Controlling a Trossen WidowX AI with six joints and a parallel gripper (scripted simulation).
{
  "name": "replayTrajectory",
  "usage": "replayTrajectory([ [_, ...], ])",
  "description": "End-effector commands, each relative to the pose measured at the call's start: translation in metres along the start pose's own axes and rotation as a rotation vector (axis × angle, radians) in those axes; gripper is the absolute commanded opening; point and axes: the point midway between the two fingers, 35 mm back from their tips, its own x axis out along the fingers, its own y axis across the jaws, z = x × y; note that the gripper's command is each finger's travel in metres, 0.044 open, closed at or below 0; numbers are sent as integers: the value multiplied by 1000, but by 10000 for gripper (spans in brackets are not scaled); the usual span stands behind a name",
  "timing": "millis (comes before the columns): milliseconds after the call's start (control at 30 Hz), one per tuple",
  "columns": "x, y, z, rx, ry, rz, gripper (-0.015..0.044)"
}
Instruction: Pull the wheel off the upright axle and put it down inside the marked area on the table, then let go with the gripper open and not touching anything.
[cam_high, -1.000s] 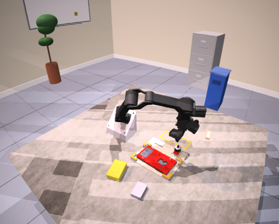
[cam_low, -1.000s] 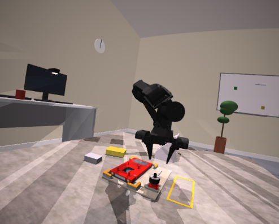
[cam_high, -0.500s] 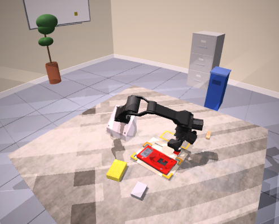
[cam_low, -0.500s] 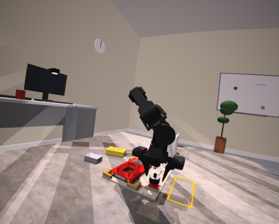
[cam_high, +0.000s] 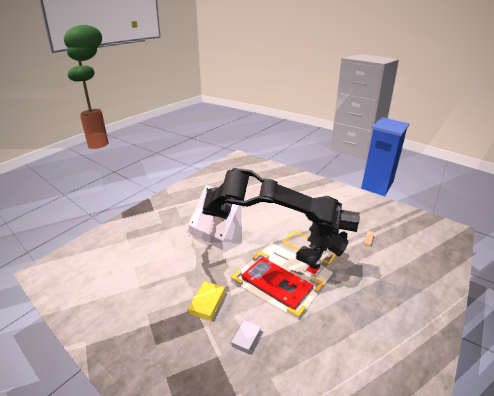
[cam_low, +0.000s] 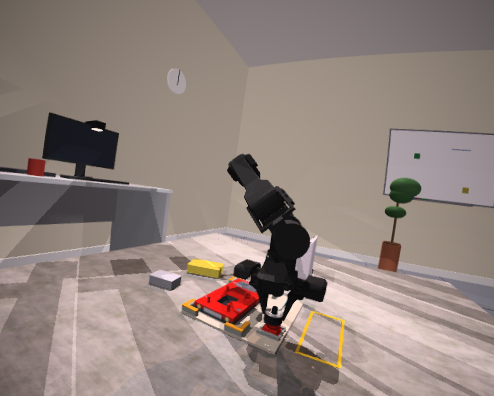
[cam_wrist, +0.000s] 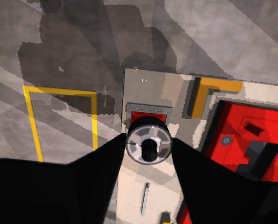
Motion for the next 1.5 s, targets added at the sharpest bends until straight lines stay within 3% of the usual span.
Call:
replayTrajectory([
  [0,0,0,1,5,0,1,63],
  [100,-1,0,1,5,0,0,0],
  [1467,-15,0,1,1,-2,0,0],
])
